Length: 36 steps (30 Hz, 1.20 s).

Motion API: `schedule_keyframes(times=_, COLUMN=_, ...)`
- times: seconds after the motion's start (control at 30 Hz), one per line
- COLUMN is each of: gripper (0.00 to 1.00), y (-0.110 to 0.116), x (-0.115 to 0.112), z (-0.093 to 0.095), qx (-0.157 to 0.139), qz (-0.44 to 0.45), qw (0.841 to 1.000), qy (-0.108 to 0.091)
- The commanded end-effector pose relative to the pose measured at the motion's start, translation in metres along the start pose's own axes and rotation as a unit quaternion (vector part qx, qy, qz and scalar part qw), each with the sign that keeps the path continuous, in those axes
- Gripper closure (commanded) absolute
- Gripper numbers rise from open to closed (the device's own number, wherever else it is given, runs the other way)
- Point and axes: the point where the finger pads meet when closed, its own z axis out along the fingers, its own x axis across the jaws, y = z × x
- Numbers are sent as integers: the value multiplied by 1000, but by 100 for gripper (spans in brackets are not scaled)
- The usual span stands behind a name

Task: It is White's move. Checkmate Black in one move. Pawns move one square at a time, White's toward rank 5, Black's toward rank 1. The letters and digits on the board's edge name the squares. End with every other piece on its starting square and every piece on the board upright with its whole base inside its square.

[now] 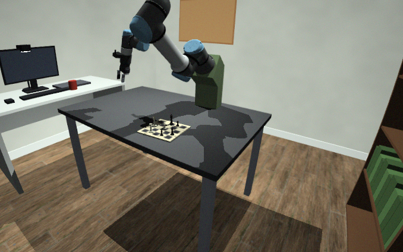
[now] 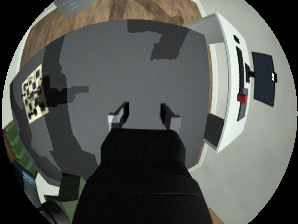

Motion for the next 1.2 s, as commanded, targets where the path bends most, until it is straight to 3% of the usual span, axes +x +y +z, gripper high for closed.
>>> schedule_keyframes(times=0.0, gripper=0, y=0, x=0, z=0, qx=0, qz=0, qw=1000, qy=0)
schedule_keyframes(times=0.73, gripper=0, y=0, x=0, z=0, qx=1, qz=-1, qw=1000, qy=-1)
schedule_keyframes(times=1.17, gripper=0, y=-3, x=-11, z=4, qx=17, qz=-25, qw=999, qy=-17)
